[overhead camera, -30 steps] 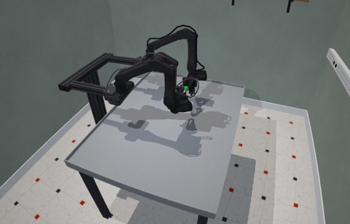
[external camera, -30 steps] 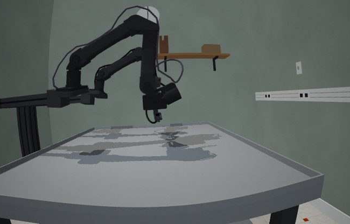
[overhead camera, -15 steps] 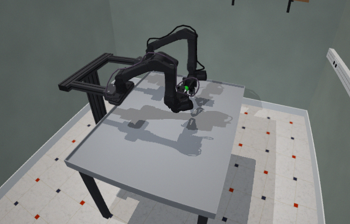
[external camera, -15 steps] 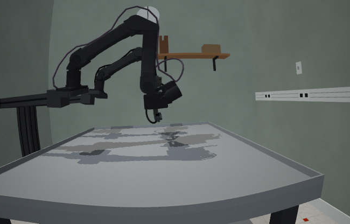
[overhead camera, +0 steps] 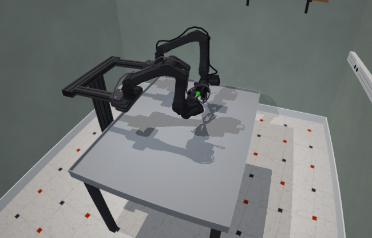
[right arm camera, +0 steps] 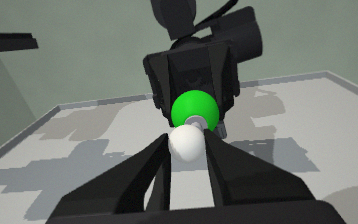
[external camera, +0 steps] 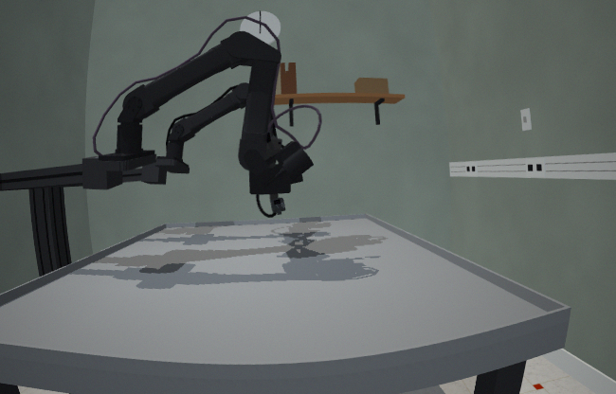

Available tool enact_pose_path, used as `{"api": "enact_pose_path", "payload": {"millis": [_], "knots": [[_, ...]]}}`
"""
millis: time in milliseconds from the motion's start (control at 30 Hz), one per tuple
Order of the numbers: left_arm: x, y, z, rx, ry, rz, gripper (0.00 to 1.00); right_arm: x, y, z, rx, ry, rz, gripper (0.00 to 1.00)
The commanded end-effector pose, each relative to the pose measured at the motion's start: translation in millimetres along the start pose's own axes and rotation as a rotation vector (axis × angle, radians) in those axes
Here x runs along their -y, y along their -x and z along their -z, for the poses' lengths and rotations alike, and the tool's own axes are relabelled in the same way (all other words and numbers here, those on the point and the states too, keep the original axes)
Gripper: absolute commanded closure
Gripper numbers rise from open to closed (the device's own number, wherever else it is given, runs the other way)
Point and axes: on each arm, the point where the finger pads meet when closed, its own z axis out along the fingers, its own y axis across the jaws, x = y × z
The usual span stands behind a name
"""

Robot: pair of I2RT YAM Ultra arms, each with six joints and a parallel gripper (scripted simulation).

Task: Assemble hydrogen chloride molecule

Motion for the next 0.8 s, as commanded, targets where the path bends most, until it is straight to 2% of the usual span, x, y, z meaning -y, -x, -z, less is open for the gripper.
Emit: {"api": "enact_pose_path", "payload": {"millis": [0, 267, 767], "knots": [[3.8, -10.5, -0.5, -0.015, 0.001, -0.026, 1.00, -4.6, 1.9, 1.0, 0.024, -0.005, -0.016, 1.00], [3.8, -10.6, -0.5, -0.016, 0.002, -0.026, 1.00, -9.8, 2.9, -5.1, 0.025, 0.013, -0.015, 1.00], [3.8, -10.6, -0.5, -0.016, 0.002, -0.026, 1.00, 7.1, 9.2, -1.2, 0.029, -0.005, 0.032, 1.00]]}}
